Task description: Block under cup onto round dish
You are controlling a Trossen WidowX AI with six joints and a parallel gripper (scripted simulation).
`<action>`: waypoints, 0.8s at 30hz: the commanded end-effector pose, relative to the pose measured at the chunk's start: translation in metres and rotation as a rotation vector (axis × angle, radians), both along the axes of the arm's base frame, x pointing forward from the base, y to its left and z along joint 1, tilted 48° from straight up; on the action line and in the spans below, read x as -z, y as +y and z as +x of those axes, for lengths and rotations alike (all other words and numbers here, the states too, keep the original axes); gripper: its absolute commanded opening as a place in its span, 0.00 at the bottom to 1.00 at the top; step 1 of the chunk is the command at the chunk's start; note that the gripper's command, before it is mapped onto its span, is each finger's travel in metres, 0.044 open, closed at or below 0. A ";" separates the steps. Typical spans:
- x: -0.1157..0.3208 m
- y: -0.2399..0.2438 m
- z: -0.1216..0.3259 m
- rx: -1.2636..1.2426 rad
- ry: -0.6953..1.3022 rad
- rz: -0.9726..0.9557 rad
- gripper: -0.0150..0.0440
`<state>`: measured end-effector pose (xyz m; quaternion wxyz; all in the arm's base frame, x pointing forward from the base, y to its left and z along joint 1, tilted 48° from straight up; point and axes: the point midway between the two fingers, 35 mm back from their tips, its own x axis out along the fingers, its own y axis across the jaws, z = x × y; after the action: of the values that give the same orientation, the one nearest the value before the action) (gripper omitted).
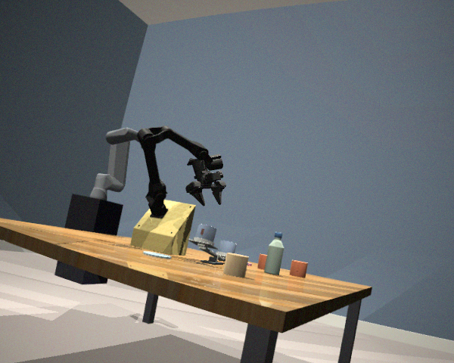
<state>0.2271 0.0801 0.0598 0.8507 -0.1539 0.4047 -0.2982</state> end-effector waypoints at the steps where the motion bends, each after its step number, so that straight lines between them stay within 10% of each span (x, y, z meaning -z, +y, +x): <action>1: 0.013 0.003 0.011 0.139 -0.040 0.063 1.00; 24: 0.102 0.000 0.066 0.834 -0.335 0.248 1.00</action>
<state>0.2862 0.0847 -0.0248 0.7528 0.1360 0.3427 -0.5453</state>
